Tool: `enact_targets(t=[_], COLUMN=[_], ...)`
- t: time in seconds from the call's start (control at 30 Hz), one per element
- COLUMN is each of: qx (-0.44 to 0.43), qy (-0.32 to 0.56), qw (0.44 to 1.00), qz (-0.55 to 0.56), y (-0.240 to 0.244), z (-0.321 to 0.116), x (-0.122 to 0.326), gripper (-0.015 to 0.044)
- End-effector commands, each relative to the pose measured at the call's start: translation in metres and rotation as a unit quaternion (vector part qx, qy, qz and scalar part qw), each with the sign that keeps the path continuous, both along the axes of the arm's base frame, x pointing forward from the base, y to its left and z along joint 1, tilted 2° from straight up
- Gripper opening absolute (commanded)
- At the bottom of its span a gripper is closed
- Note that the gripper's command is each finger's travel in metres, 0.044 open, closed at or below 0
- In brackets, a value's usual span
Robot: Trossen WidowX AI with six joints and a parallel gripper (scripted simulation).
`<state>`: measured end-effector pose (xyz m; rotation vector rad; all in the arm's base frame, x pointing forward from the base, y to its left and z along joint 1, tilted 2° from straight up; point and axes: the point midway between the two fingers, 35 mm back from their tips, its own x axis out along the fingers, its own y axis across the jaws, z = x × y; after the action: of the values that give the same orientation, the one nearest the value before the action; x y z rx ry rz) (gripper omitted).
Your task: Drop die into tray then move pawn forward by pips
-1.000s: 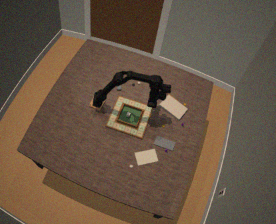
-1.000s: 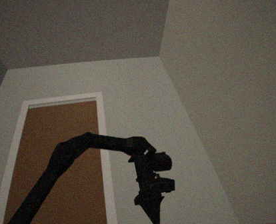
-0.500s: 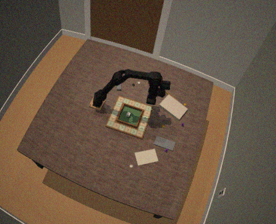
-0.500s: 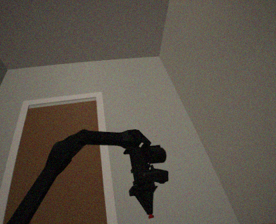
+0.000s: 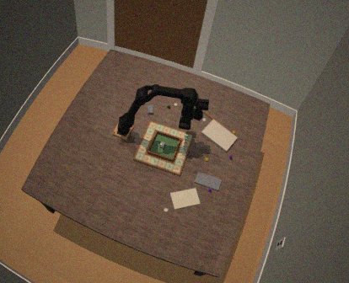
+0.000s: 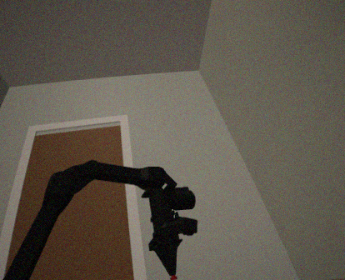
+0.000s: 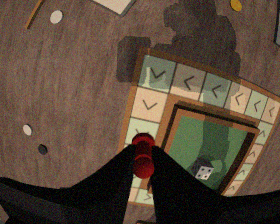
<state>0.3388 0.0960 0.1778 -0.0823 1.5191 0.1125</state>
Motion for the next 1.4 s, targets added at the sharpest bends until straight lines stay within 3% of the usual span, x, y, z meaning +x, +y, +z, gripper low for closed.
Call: enact_targets(t=[0.0,1.37], qx=[0.000,0.000], qy=[-0.004,0.000], qw=[1.000,1.000], qz=[-0.003,-0.003], y=[0.001,-0.003], z=[-0.002,-0.072], x=[-0.012,-0.132], gripper=[0.0000,0.0000])
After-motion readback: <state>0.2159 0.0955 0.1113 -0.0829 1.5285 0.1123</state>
